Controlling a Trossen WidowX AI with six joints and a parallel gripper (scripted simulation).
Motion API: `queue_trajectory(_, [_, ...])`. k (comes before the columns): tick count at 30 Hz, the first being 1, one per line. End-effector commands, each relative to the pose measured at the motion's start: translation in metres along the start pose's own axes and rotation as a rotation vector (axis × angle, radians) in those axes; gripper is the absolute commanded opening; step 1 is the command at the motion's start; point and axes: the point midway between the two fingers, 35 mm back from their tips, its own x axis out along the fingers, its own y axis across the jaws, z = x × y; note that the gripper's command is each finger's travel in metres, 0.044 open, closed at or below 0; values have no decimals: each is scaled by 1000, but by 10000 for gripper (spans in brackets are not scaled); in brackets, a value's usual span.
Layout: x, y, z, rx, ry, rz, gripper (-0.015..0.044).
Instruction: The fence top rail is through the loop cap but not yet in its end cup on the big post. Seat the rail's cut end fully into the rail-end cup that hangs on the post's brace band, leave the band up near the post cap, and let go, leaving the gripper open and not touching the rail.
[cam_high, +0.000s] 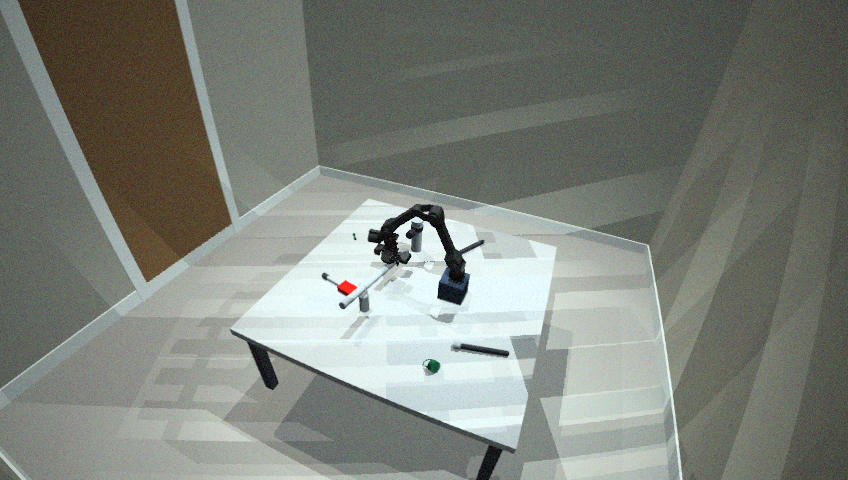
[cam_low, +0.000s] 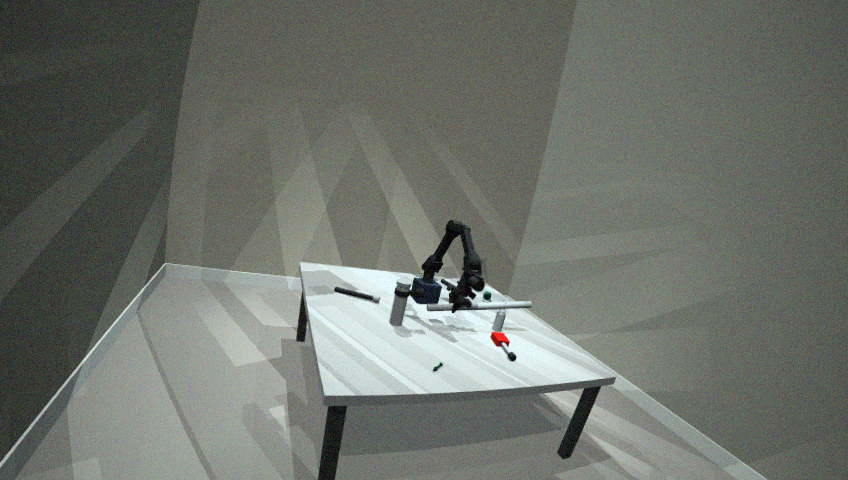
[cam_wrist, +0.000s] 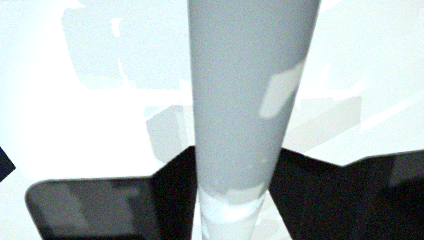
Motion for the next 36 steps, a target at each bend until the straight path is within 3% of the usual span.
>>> queue_trajectory(1, [-32, -3, -24, -2, 119, -21, 0])
queue_trajectory(36, [-41, -2, -30, -4, 140, -12, 0])
